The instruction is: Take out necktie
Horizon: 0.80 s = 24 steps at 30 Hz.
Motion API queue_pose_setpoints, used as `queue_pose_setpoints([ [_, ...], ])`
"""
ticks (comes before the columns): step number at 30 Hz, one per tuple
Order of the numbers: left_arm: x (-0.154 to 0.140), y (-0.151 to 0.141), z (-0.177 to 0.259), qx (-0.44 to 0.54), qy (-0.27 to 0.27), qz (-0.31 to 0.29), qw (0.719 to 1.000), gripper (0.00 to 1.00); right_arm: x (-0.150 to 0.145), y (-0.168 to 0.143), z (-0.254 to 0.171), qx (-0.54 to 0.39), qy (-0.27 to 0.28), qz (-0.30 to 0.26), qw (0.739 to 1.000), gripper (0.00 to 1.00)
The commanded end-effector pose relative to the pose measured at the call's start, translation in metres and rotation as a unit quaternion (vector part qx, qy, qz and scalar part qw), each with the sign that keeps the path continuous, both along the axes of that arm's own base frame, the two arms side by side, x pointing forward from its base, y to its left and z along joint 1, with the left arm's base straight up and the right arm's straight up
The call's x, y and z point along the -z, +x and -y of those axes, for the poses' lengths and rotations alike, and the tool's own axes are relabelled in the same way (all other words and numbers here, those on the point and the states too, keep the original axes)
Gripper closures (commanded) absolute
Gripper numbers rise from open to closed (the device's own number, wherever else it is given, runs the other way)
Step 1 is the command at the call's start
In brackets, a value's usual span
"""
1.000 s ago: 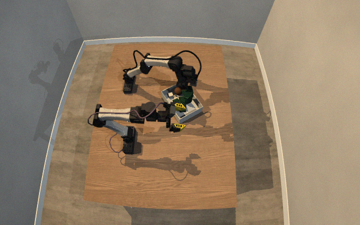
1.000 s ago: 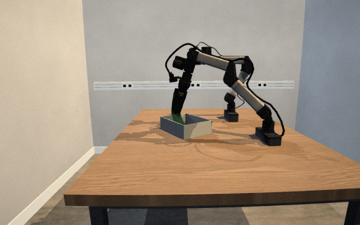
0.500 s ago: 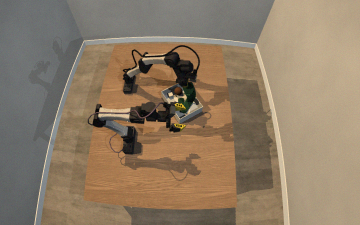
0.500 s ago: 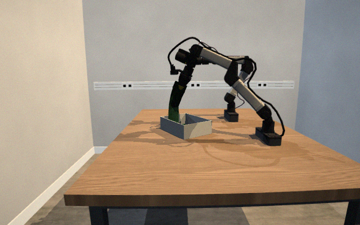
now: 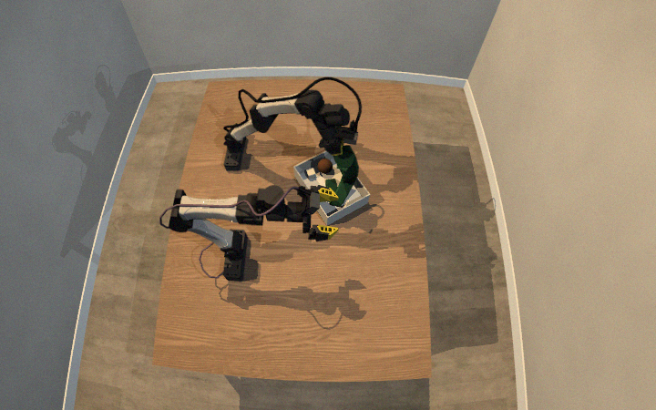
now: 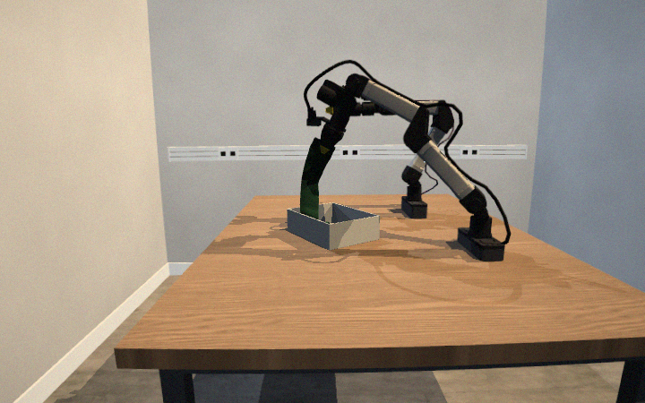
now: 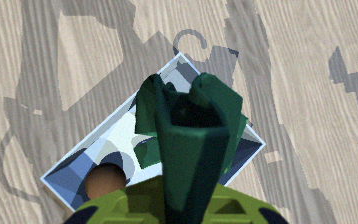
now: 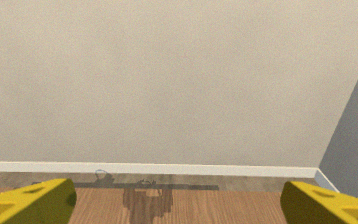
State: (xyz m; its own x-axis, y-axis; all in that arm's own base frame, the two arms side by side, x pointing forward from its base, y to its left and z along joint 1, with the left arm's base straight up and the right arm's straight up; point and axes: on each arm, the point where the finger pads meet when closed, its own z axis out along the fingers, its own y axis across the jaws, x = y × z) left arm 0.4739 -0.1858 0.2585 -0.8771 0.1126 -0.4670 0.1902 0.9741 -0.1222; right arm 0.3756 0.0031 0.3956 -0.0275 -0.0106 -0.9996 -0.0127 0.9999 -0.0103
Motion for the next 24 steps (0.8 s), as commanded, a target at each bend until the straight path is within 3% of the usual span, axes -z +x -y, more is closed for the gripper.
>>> queue_pose_setpoints([
  [1, -0.042, -0.001, 0.000, 0.002, 0.061, -0.150, 0.987, 0.93, -0.002, 0.000, 0.000, 0.000, 0.000, 0.004, 1.000, 0.00],
  [24, -0.042, -0.027, -0.050, -0.003, 0.064, -0.149, 0.987, 0.93, -0.002, 0.000, 0.000, 0.000, 0.000, 0.004, 1.000, 0.00],
])
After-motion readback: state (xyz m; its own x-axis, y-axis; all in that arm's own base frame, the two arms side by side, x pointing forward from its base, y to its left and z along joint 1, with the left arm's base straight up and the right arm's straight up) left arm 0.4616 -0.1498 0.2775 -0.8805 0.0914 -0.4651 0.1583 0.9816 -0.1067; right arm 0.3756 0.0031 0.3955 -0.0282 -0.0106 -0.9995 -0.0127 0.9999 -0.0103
